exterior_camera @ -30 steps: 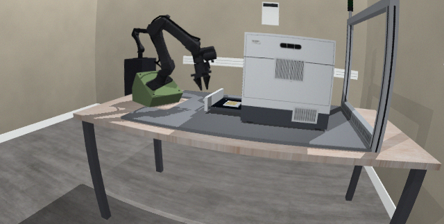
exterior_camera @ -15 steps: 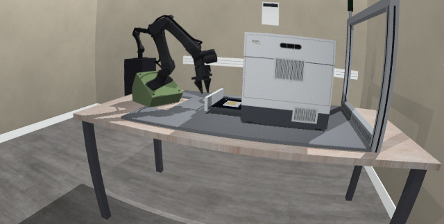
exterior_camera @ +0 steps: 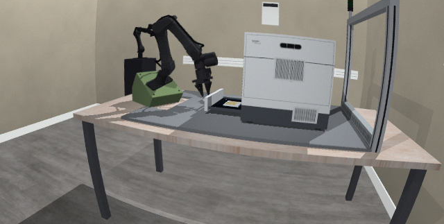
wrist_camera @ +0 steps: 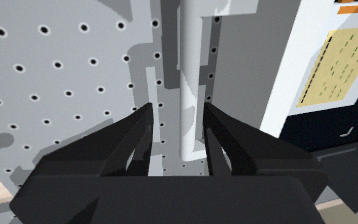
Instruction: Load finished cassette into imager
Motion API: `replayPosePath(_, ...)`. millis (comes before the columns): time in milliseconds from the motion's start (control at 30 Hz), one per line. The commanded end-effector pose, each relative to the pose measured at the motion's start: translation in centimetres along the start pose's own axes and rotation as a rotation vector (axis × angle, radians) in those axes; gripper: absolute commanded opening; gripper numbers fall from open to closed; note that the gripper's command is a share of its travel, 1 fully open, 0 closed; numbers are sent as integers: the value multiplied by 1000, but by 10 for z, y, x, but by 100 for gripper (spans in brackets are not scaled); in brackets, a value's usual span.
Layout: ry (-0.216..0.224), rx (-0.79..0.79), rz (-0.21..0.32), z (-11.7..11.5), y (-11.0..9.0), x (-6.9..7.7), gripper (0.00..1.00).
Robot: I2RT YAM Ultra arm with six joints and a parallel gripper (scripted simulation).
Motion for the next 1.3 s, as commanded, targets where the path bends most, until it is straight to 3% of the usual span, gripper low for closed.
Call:
replayPosePath(0,-7,3,-21,-2,4,-7,35)
replayPosePath(167,0,6,-20,2,4,-12,35)
replayPosePath(200,-26,3,-30,-10,7,-9,35)
replayPosePath(300,2,6,-20,2,4,-17,35)
replayPosePath(533,1,9,-23,2,5,-25,35)
replayPosePath(667,-39,-3,-32,-10,6,-18,35)
replayPosePath(933,-26,-3,-22,-8,5,-19,35)
replayPosePath(967,-26,-3,-22,-8,5,-19,0)
replayPosePath(1267,-6,2,-28,-1,5,-20,0)
Point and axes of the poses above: the point where the finger pads meet when closed, its own x axis back along the fingers, its own z axis across the jaws, y = z × x, the point moved 3 cm from there along x, back along the fingers, and after that the axes turned 8 degrees about -x, right-handed, at the moved point
